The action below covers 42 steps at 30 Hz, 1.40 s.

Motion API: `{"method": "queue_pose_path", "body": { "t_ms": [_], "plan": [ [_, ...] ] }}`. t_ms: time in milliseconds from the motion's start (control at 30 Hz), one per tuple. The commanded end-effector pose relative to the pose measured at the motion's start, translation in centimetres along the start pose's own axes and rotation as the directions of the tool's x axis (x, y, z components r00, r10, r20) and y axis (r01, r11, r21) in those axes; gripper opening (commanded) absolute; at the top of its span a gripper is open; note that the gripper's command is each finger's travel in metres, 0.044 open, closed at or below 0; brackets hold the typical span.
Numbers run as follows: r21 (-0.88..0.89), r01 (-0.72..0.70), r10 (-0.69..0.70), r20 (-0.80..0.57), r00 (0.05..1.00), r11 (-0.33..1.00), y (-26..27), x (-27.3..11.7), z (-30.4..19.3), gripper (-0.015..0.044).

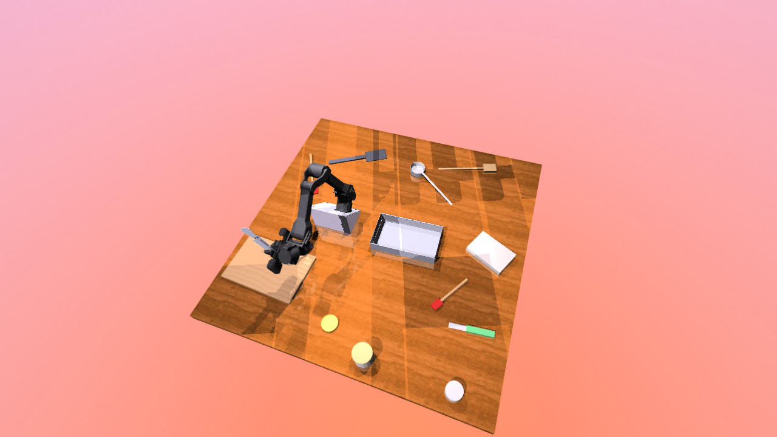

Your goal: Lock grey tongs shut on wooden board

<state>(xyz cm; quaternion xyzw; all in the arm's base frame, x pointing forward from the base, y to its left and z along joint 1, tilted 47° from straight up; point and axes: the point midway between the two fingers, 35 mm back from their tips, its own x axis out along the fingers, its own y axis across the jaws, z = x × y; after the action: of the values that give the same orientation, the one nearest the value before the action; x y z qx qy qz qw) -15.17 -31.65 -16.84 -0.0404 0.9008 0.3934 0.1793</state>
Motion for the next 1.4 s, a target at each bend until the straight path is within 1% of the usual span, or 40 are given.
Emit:
{"method": "queue_pose_path", "body": {
  "t_ms": [0,133,433,700,1033,1367],
  "plan": [
    [-0.001,-0.004,0.004,-0.004,1.000,1.000,0.0,0.0,-0.1,-0.0150],
    [-0.008,0.002,-0.002,0.031,1.000,1.000,-0.4,0.4,0.0,-0.0150],
    [-0.025,0.024,-0.019,0.173,0.985,0.999,-1.6,1.8,0.3,-0.0150],
    [-0.032,0.039,-0.027,0.302,0.953,0.999,-2.3,2.9,0.6,-0.0150],
    [-0.035,0.050,-0.028,0.460,0.888,0.998,-2.7,3.9,1.0,-0.0150],
    [-0.026,0.050,-0.024,0.608,0.794,0.998,-2.6,4.6,1.3,-0.0150]
  ]
}}
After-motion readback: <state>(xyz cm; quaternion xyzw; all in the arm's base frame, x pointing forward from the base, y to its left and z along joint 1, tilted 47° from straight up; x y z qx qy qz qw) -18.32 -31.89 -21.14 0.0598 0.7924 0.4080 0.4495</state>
